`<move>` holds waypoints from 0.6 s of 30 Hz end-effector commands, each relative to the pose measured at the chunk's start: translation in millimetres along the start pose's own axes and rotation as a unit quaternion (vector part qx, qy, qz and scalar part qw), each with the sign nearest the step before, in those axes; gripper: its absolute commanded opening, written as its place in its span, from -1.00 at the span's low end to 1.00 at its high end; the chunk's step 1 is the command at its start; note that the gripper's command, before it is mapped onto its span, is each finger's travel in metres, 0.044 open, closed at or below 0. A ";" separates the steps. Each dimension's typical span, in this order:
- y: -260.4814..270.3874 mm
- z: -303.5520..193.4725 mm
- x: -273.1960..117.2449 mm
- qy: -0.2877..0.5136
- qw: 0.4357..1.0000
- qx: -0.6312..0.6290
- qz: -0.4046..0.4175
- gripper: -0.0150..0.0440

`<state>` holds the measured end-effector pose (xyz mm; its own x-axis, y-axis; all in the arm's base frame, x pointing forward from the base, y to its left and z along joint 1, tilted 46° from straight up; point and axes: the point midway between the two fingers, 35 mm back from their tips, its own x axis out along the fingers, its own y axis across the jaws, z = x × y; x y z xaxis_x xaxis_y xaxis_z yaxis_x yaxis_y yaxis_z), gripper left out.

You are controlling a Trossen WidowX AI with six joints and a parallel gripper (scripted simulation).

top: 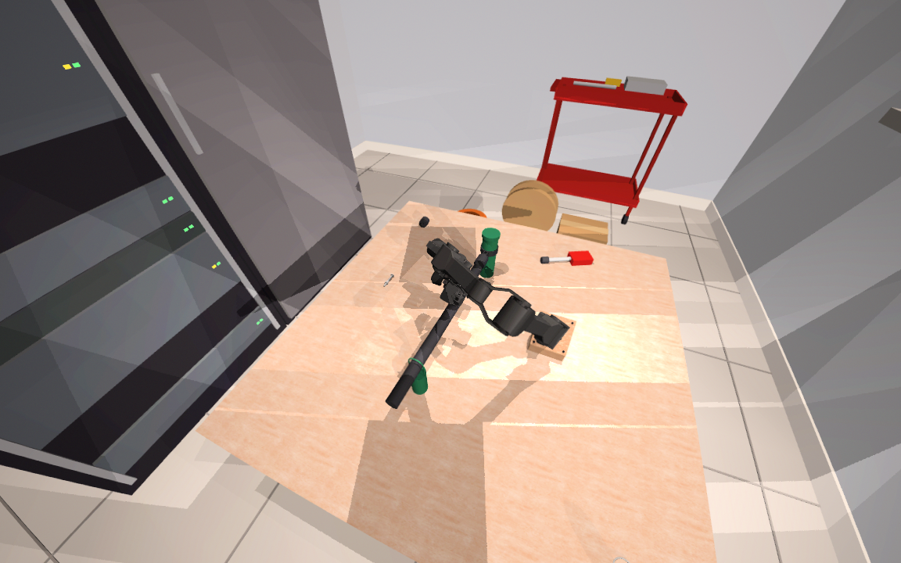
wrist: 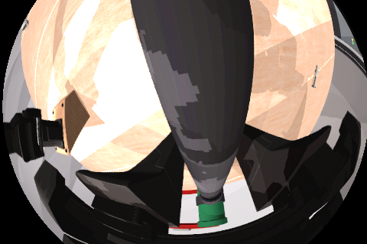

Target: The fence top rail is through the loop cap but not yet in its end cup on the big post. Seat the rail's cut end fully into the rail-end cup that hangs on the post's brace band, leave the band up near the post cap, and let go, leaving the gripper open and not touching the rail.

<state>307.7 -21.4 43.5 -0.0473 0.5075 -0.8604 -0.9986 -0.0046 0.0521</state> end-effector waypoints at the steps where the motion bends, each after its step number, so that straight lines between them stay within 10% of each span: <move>1: -2.6 -4.7 -5.4 0.003 1.000 0.001 -0.005 -0.49; 18: -1.9 -20.6 1.6 0.001 1.000 -0.001 -0.001 -0.49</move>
<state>309.8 -30.7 37.0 -0.0476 0.5136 -0.8567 -0.9987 -0.0090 0.0501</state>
